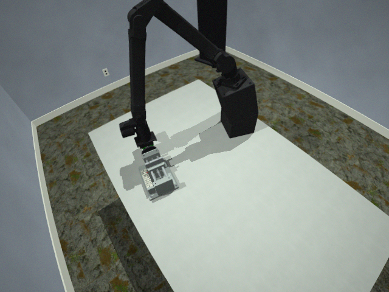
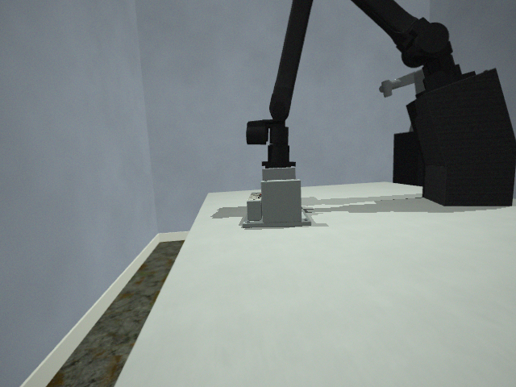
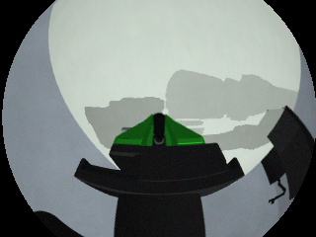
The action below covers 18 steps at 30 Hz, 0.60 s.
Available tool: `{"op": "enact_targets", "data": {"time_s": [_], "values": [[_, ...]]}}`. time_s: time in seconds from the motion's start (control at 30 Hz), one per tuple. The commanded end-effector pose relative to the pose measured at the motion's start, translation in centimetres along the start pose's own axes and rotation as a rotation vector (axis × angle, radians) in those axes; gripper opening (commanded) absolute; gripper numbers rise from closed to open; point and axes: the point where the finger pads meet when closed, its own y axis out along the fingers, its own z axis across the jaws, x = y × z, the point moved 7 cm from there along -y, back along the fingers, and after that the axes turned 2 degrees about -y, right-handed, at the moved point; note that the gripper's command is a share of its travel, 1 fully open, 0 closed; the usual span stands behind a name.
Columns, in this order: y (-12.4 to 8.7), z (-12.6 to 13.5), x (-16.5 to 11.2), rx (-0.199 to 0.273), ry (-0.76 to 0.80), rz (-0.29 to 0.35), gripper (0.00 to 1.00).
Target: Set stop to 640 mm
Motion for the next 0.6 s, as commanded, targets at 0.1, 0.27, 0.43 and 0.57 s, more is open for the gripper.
{"op": "enact_targets", "data": {"time_s": [0.1, 0.27, 0.43, 0.57], "values": [[1.1, -3.4, 0.5, -0.071, 0.006, 0.0, 0.06], [-0.4, -3.2, 0.6, -0.05, 0.006, -0.002, 0.06], [0.3, -4.3, 0.4, -0.077, 0.007, 0.001, 0.06], [0.2, -4.4, 0.4, -0.08, 0.006, 0.001, 0.06]]}}
